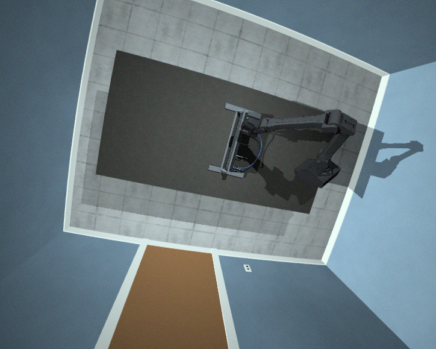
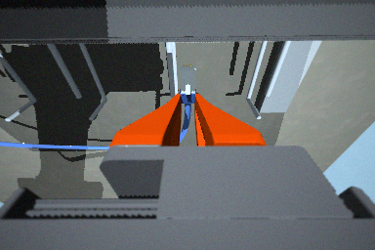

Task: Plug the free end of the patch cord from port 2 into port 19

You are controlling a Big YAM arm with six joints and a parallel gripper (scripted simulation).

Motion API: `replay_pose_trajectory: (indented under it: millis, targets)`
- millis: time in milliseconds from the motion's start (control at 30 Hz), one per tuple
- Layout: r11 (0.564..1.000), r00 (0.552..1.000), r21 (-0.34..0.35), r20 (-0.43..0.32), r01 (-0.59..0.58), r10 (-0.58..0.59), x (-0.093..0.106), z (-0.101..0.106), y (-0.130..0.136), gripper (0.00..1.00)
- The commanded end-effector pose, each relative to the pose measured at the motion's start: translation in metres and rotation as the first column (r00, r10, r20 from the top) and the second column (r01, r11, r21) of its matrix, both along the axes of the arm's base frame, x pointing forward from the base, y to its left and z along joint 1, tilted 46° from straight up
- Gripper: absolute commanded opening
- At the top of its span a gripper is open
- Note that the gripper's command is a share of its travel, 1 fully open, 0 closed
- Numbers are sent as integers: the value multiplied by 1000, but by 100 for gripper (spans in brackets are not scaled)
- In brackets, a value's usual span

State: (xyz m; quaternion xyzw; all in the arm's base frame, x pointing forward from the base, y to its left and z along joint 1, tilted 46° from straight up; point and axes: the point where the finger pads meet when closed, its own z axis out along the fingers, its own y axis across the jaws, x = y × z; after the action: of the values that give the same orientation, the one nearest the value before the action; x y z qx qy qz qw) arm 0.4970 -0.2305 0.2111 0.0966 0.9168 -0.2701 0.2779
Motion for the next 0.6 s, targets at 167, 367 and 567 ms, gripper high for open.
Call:
replay_pose_trajectory:
  millis: [167,367,567]
  targets:
    - [1000,1000,-4,20,-13,13,22,19,6,0]
    - [1000,1000,-2,20,-13,13,28,22,7,0]
    - [1000,1000,-4,29,-7,8,27,28,5,0]
